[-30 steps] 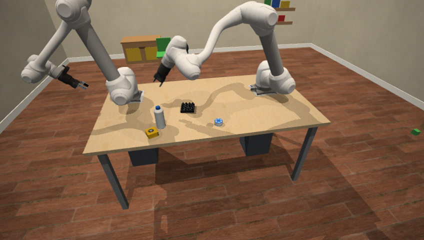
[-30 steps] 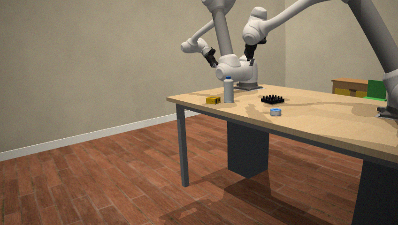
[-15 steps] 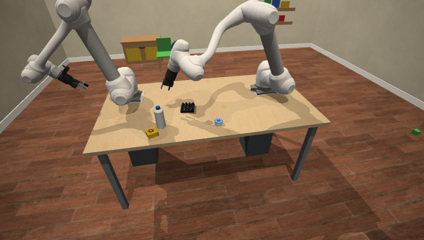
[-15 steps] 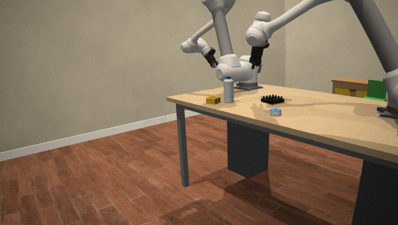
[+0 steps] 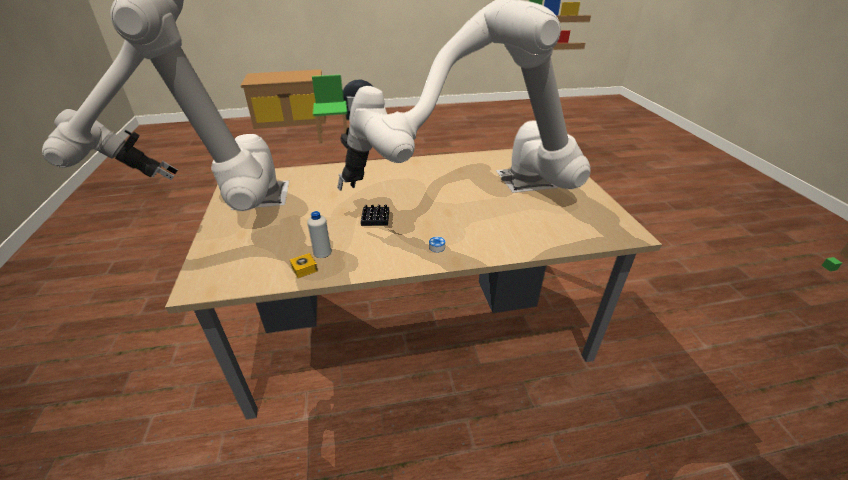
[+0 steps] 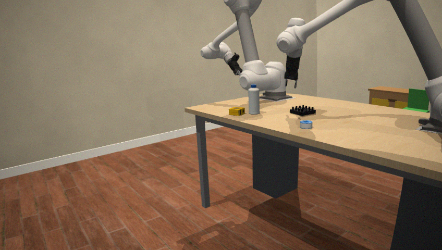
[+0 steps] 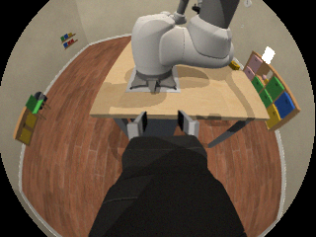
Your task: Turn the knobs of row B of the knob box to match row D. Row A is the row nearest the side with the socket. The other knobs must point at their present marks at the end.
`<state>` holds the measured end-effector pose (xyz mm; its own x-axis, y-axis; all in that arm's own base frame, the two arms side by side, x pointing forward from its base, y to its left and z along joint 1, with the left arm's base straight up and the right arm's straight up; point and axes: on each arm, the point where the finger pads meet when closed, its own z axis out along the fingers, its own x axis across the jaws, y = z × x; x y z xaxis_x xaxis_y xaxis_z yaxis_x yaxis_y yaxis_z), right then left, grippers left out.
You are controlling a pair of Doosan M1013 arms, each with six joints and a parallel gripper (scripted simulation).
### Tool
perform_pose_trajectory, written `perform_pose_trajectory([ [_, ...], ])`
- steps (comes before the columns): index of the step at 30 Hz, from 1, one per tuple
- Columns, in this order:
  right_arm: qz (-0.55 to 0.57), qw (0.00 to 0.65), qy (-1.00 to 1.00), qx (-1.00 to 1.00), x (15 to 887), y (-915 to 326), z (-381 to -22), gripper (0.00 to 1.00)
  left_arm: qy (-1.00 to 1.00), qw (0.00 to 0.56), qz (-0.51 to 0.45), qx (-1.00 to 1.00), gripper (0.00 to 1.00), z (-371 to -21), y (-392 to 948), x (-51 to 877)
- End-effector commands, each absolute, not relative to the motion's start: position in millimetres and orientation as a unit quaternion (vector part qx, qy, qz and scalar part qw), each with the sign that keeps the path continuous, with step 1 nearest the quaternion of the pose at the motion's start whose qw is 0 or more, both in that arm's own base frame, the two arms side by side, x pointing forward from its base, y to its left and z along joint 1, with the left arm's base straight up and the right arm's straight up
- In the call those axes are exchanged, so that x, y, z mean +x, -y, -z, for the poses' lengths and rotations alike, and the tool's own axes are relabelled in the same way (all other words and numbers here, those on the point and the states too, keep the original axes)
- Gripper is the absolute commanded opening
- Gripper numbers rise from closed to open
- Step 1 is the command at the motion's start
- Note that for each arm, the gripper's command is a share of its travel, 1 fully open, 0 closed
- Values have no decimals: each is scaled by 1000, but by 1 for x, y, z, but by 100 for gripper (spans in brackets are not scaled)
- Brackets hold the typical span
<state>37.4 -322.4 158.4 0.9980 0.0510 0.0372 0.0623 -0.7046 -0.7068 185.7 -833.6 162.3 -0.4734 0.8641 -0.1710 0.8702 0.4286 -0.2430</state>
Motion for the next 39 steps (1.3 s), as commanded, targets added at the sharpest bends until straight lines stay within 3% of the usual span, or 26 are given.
perform_pose_trajectory([
  [1, 8, 383, 31, -923, 37, 323, -159, 100, -884, 1, 125, 451, 100, -151, 817, 188],
  [26, 8, 383, 31, -923, 37, 323, -159, 100, -994, -4, 11, 105, 100, -92, 719, 211],
  [39, 8, 383, 31, -923, 37, 323, -159, 100, -998, 0, 1, 68, 100, -87, 709, 214],
])
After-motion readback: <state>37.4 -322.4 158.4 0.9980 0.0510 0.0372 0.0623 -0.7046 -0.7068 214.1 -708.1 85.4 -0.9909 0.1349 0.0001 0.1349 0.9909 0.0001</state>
